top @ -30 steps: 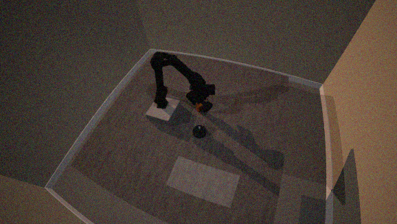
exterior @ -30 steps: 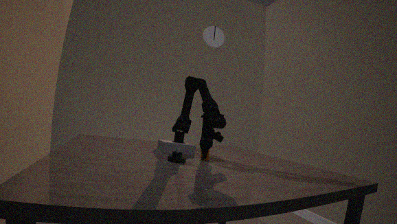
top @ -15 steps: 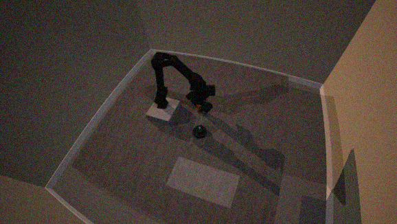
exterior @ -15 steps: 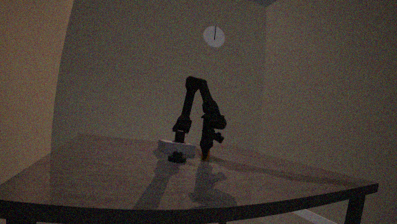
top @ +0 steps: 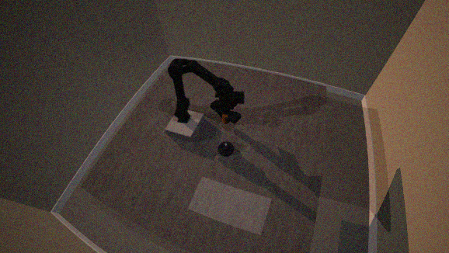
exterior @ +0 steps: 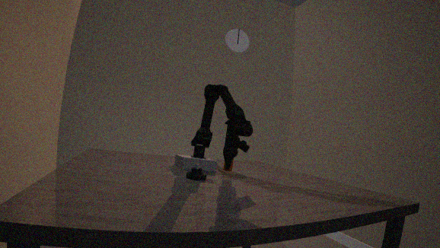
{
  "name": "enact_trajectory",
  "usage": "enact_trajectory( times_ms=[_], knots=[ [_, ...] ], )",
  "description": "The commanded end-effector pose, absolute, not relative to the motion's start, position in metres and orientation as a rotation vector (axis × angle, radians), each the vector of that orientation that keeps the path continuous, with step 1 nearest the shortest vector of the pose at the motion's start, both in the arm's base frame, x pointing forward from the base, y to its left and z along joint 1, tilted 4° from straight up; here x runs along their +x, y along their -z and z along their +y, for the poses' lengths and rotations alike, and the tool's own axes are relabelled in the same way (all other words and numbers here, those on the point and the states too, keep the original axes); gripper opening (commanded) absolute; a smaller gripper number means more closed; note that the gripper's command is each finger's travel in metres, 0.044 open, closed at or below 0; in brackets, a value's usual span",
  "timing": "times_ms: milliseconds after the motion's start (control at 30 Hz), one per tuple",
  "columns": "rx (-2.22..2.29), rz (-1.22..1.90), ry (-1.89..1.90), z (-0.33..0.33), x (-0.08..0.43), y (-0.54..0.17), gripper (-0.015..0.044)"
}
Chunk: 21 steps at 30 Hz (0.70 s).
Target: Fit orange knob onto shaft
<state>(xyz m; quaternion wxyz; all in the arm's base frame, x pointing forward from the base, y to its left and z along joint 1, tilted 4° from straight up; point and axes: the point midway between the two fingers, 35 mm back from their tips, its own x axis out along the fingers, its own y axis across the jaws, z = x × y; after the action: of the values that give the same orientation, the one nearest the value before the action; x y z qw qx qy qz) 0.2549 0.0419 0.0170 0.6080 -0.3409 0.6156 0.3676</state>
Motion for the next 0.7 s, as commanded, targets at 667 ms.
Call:
enact_trajectory(
  times_ms=[667],
  knots=[
    [-0.748, 1.411, -0.842, 0.045, 0.267, -0.126, 0.0]
  ],
)
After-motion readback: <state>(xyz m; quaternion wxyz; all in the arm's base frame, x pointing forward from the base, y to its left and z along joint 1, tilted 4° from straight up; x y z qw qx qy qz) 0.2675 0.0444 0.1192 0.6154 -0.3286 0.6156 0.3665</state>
